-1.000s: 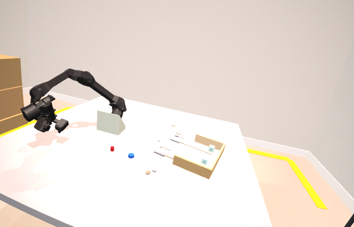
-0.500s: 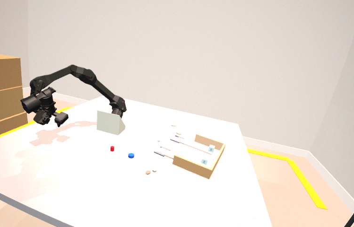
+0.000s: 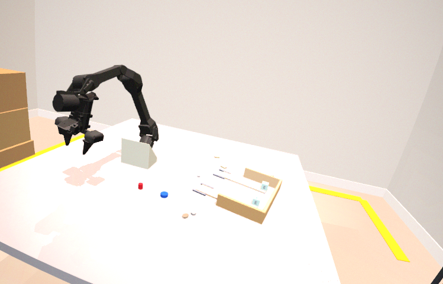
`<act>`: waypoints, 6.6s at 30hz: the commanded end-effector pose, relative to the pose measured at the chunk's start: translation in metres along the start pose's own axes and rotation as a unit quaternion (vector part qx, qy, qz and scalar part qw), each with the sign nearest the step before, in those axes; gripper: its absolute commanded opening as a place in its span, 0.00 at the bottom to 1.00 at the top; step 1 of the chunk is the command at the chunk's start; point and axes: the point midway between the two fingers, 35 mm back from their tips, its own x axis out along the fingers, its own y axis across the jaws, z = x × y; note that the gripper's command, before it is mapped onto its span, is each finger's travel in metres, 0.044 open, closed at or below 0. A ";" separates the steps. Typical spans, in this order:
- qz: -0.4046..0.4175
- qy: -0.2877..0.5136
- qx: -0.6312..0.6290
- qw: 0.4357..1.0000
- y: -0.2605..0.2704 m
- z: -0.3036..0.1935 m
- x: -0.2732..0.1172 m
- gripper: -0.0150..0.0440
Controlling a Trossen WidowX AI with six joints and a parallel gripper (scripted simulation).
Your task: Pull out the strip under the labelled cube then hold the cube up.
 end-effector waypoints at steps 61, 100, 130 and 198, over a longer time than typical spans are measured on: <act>0.253 -0.144 -0.623 0.726 0.495 -0.360 -0.107 0.25; 0.111 -0.012 -0.628 0.771 0.520 -0.423 -0.038 0.25; 0.112 -0.011 -0.628 0.770 0.527 -0.426 0.001 0.25; 0.111 -0.010 -0.627 0.771 0.500 -0.430 0.010 0.25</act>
